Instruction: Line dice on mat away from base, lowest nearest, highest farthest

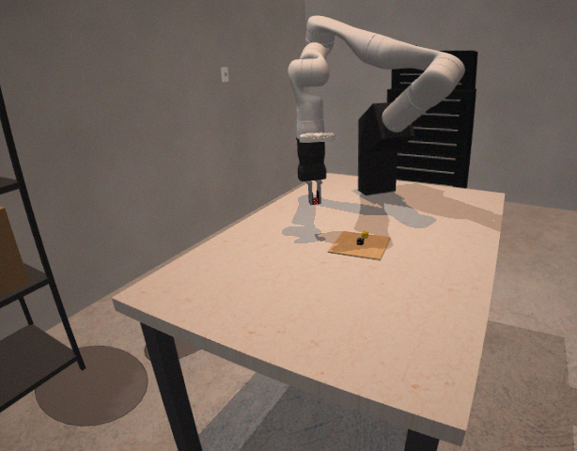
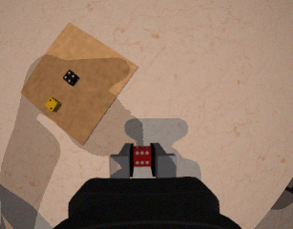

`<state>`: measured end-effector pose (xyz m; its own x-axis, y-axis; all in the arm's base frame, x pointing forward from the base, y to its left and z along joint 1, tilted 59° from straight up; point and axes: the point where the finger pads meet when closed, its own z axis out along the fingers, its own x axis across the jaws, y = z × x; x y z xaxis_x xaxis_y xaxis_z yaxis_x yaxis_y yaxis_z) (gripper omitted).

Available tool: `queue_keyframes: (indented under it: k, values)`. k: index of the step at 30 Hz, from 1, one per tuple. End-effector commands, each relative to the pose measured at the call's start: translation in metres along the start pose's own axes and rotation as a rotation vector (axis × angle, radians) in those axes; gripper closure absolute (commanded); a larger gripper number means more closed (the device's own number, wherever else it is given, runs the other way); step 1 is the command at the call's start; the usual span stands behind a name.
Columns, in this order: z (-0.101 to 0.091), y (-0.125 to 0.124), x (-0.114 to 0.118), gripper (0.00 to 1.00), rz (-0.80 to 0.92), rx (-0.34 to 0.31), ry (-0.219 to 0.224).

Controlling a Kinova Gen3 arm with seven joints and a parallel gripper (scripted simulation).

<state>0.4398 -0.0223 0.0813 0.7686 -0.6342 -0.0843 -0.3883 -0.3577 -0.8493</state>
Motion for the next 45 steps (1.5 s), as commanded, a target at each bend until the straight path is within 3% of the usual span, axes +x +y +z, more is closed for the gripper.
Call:
queue_keyframes:
  k: [1,19,30,45]
  values:
    - [-0.001,-0.003,0.000,0.66,0.006,-0.002,0.002]
    - [-0.005,-0.046,-0.010,0.66,0.209,-0.006,0.018]
    - [-0.007,-0.088,-0.032,0.66,0.412,-0.002,0.019]
    - [-0.006,-0.121,-0.061,0.66,0.593,0.000,0.005]
